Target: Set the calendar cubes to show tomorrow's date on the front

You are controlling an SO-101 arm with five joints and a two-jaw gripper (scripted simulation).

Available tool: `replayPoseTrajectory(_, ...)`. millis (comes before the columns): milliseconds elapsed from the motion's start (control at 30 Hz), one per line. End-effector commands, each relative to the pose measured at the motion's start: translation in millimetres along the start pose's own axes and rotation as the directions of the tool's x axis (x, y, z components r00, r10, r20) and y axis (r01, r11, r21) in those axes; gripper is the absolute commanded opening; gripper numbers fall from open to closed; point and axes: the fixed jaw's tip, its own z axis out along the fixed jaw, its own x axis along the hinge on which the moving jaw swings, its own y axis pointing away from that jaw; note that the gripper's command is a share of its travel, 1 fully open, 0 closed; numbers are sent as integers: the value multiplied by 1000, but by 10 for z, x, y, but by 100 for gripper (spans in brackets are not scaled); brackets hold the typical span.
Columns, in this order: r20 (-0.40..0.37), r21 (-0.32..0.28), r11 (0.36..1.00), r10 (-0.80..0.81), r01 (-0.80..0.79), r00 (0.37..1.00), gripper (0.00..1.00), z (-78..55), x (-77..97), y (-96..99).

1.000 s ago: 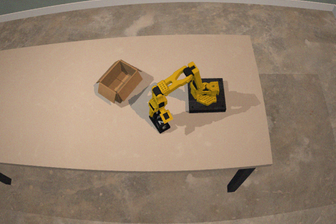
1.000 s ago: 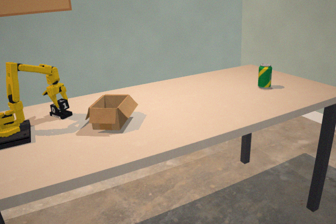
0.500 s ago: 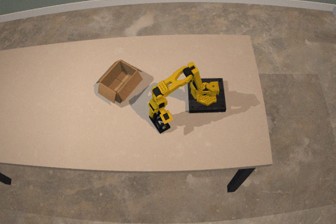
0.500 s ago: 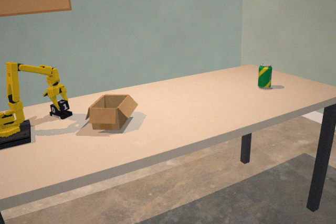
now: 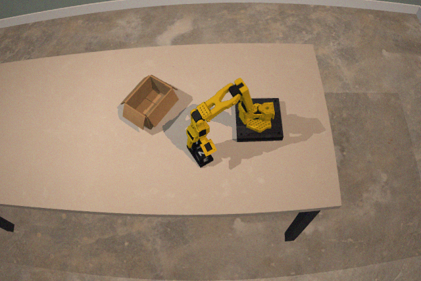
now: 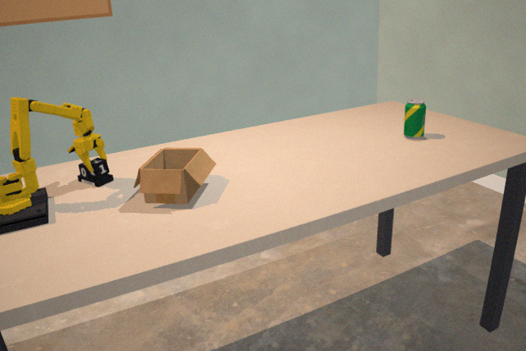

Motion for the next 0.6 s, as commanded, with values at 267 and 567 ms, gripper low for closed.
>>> replayPoseTrajectory(267,4,-24,1000,1,-1,1000,0,106,13,48)
replayPoseTrajectory(567,4,-24,1000,1,-1,1000,0,115,13,48)
